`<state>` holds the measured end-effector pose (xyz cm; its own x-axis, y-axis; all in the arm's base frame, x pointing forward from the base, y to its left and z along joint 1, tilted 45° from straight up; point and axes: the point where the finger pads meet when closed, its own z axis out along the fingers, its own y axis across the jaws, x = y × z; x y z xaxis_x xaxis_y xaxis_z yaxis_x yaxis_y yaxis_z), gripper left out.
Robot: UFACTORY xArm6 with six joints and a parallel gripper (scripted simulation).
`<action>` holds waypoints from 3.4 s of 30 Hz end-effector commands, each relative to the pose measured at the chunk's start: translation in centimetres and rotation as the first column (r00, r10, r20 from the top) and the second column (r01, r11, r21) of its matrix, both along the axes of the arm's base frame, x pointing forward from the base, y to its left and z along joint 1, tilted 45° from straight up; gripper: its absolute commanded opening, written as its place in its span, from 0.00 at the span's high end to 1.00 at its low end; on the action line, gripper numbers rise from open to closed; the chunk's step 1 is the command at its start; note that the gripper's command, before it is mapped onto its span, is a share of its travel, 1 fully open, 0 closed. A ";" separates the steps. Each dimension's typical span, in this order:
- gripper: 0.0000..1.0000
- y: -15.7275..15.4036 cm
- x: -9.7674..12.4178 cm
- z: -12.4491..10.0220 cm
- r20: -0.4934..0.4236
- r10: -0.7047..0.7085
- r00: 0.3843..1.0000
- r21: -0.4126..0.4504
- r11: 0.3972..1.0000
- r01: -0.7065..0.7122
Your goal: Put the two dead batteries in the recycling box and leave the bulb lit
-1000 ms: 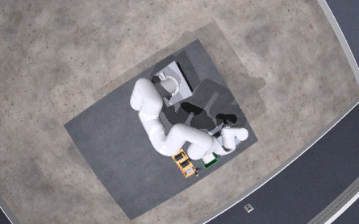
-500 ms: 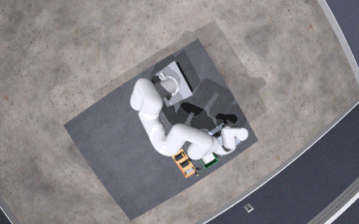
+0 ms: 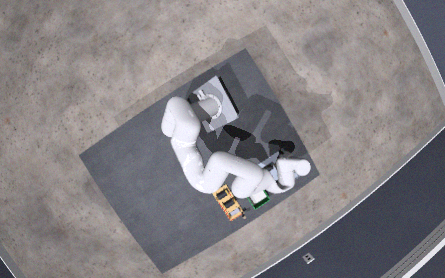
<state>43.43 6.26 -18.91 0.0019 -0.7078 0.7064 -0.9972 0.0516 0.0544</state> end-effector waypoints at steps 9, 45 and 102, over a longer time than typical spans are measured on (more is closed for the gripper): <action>0.72 1.3 0.2 1.3 0.003 0.001 1.000 0.001 1.000 -0.001; 0.72 6.6 0.9 6.9 0.010 -0.006 1.000 0.000 1.000 0.006; 0.72 -21.5 12.8 33.7 0.010 -0.006 1.000 0.000 1.000 0.006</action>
<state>56.00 -15.17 14.46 -0.0087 -0.7076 0.7066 -0.9971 0.0597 0.0475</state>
